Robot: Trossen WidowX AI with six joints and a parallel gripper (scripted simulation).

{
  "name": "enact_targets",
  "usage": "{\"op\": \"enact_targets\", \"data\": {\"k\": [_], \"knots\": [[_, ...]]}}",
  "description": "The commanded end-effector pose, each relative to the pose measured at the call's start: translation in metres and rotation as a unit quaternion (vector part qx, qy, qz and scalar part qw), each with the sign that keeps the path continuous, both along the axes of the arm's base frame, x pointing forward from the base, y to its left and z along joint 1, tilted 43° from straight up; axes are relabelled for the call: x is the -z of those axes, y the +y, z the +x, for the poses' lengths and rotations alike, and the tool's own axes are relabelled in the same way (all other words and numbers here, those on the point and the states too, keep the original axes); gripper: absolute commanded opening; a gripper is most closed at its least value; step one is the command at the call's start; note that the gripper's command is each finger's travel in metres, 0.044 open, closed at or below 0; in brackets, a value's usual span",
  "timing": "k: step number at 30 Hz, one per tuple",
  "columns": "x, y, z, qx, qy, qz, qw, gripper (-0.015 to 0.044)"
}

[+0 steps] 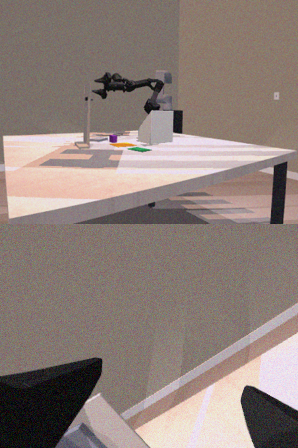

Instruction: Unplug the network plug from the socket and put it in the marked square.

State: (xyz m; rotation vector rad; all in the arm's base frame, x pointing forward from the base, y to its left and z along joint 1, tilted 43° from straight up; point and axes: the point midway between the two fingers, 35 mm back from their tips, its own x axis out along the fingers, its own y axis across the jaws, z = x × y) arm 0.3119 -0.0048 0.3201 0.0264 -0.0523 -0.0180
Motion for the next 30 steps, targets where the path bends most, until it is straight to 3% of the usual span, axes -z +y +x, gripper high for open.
{"op": "enact_targets", "data": {"k": [1, 10, 30], "knots": [[0.001, 0.0, 0.001, 0.0, 0.0, 0.001, 1.0, 0.0374], [0.034, 0.012, 0.026, -0.018, 0.006, 0.068, 0.998, 0.0156], [0.12, 0.045, 0.052, -0.057, 0.028, 0.224, 0.972, 0.0156]]}}
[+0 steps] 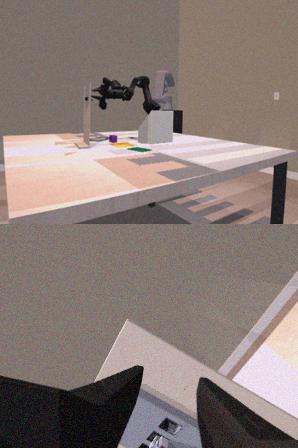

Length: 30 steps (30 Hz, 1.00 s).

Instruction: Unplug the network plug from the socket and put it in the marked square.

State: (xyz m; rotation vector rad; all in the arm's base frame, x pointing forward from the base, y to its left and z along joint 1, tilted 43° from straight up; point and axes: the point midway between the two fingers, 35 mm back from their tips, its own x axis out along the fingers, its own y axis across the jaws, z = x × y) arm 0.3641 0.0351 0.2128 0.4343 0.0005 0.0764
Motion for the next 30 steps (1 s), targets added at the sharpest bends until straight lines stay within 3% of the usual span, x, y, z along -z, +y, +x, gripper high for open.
{"op": "enact_targets", "data": {"k": [1, 21, 30], "knots": [[0.017, 0.007, 0.0, -0.007, 0.006, 0.031, 0.999, 0.0156], [0.09, 0.034, -0.021, -0.041, 0.041, 0.184, 0.981, 0.0156], [0.09, 0.035, -0.016, -0.042, 0.042, 0.189, 0.98, 0.0156]]}}
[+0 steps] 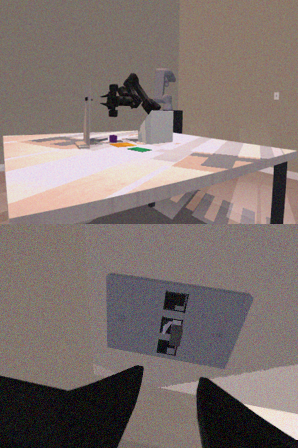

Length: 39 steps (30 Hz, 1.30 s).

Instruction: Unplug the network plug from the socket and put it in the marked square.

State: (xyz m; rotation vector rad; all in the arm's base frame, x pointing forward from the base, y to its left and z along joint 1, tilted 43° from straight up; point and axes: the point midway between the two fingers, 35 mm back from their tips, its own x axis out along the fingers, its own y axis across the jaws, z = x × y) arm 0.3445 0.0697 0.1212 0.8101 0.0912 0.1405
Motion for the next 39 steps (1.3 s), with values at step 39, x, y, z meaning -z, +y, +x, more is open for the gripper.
{"op": "enact_targets", "data": {"k": [39], "knots": [[-0.011, -0.002, 0.056, 0.0, -0.003, 0.004, 1.0, 0.0143]]}}
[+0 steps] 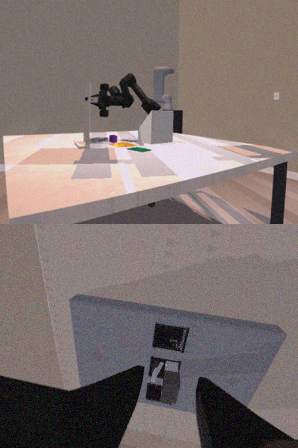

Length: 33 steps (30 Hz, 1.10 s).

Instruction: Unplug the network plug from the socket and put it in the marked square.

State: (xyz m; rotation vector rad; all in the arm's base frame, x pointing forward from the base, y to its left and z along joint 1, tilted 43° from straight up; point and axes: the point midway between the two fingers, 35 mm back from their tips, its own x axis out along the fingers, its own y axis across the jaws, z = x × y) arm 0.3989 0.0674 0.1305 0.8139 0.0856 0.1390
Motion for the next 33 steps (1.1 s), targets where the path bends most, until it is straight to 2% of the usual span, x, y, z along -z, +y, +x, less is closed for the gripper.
{"op": "enact_targets", "data": {"k": [1, 21, 33], "knots": [[-0.0012, 0.0006, 0.0021, -0.002, -0.001, 0.002, 1.0, 0.0136], [-0.0012, 0.0006, 0.0021, -0.002, -0.001, 0.002, 1.0, 0.0003], [-0.0005, 0.0008, -0.0021, -0.002, -0.001, 0.002, 1.0, 0.0]]}}
